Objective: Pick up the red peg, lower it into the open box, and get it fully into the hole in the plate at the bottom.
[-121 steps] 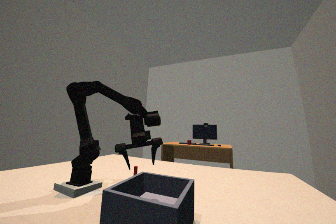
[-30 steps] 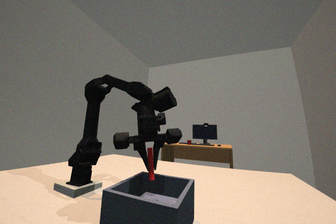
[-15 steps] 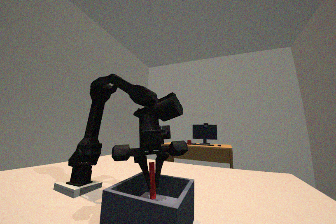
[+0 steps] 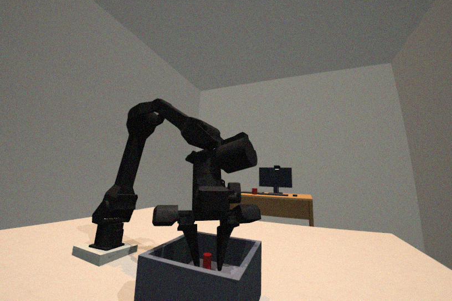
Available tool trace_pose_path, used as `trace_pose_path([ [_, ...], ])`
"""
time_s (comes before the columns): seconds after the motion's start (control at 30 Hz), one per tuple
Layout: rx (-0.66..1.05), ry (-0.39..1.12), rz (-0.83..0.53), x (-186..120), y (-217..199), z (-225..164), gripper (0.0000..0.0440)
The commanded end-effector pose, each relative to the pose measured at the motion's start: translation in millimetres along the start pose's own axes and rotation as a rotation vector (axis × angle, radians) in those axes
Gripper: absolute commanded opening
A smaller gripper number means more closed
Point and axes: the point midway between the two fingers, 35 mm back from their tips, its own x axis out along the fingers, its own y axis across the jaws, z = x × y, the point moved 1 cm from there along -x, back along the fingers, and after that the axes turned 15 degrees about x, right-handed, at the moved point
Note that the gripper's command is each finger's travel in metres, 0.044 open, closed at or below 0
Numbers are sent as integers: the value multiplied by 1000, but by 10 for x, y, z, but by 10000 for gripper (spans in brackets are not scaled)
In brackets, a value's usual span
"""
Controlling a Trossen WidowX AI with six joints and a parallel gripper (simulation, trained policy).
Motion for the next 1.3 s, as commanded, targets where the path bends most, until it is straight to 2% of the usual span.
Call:
trace_pose_path([
  [0.0,-20,-6,-5,13,65,82,163],
  [0.6,-55,-1,-11,28,249,458,156],
  [1.27,-41,-40,-43,-19,143,1022,134],
])
